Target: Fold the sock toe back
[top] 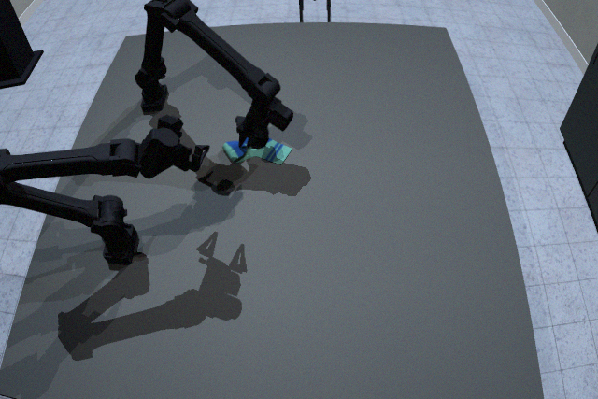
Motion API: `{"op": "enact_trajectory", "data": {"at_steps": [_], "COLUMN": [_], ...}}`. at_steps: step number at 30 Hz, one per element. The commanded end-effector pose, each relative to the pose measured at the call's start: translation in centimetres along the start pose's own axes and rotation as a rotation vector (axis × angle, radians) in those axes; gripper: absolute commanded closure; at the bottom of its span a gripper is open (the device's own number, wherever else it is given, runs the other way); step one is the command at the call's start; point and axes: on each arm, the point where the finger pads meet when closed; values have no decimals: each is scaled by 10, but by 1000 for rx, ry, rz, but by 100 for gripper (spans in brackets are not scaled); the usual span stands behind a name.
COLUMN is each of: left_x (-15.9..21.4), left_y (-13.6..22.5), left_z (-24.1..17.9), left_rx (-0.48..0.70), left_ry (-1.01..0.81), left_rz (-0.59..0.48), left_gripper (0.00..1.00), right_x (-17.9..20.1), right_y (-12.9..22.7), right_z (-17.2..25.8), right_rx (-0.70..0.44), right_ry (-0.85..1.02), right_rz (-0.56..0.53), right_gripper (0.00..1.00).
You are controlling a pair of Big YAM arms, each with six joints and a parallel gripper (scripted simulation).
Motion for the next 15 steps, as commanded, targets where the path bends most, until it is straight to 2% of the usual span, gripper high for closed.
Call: {"op": "enact_trajectory", "data": {"at_steps": [1,3,6,15], "left_x": [-5,-7,-12,-12], "left_y": [12,16,44,73], "left_z": [10,10,12,10], "left_rx": [-17,-28,-76,-106], "left_ry": [-14,-17,-27,-34], "left_rz": [-10,-15,-38,-51], "left_gripper": [62,62,62,62], "right_x": [-17,-14,-15,-42], "right_y": [-6,-8,-11,-13], "right_z": [-1,-2,-4,-8], "right_rx": [1,2,6,16], "right_ry": [-15,-27,-43,-46], "right_rz": [-29,-25,-30,-68], "right_gripper": [0,0,0,0]}}
Point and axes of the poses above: on each arm, the point where the finger pads meet when closed, its own y axis back along the fingers, its own z axis across the jaws, x = y × z, and after that the axes turned 12 degrees about -y, right-handed
